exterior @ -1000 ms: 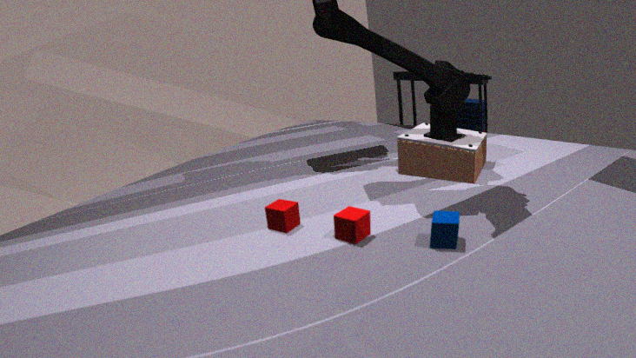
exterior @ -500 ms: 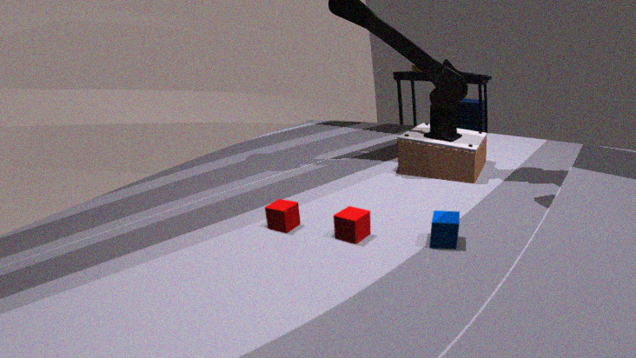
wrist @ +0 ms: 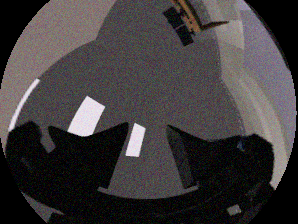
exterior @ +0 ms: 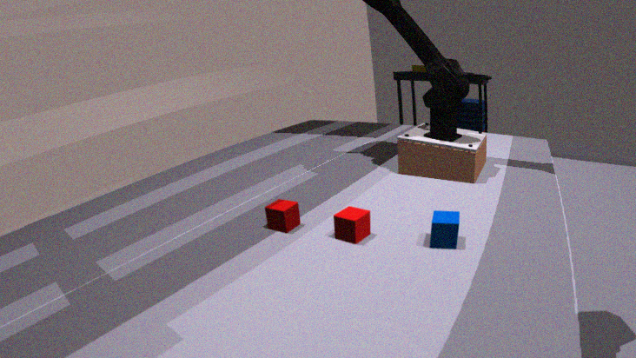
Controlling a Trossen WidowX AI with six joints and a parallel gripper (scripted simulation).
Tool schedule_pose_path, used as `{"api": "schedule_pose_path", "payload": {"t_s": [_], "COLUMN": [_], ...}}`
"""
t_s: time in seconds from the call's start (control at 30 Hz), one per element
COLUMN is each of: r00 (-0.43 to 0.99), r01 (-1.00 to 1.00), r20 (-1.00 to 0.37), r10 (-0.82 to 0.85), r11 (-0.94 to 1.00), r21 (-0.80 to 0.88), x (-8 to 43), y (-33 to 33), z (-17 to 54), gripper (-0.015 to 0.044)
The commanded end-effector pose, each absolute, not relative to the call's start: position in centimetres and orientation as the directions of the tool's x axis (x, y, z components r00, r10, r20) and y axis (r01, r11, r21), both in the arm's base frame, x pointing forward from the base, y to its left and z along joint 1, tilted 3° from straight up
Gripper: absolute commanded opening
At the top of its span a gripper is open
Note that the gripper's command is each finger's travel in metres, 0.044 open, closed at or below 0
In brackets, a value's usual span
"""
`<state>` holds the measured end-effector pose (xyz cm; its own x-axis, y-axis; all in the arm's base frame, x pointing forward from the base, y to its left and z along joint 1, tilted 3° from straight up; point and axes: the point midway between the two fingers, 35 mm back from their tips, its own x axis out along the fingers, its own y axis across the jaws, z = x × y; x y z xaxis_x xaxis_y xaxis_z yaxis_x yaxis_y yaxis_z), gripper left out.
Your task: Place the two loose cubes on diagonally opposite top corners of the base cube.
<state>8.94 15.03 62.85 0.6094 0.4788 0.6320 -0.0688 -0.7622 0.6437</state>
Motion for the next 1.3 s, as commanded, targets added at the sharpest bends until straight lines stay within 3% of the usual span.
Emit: {"api": "schedule_pose_path", "payload": {"t_s": [0.0,0.13,0.3,0.47,0.63,0.8,1.0,1.27], "r00": [0.625,0.659,0.716,0.779,0.83,0.854,0.826,0.675], "r01": [-0.284,-0.458,-0.57,-0.579,-0.536,-0.499,-0.524,-0.692], "r20": [0.57,0.483,0.343,0.175,-0.013,-0.21,-0.444,-0.719], "r10": [0.533,0.577,0.608,0.602,0.558,0.477,0.347,0.164], "r11": [-0.526,-0.202,0.225,0.583,0.803,0.864,0.763,0.48], "r21": [0.802,0.866,0.79,0.57,0.261,-0.064,-0.378,-0.54], "x": [10.2,12.3,16.1,20.5,25.2,29.5,33.7,36.7], "y": [18.8,22.2,25.4,27.2,27.4,26.1,22.6,15.9], "z": [60.9,58.4,54.4,49.7,44.4,38.8,31.9,23.2], "gripper": [0.0265,0.0265,0.0265,0.0265,0.0265,0.0265,0.0265,0.0265]}}
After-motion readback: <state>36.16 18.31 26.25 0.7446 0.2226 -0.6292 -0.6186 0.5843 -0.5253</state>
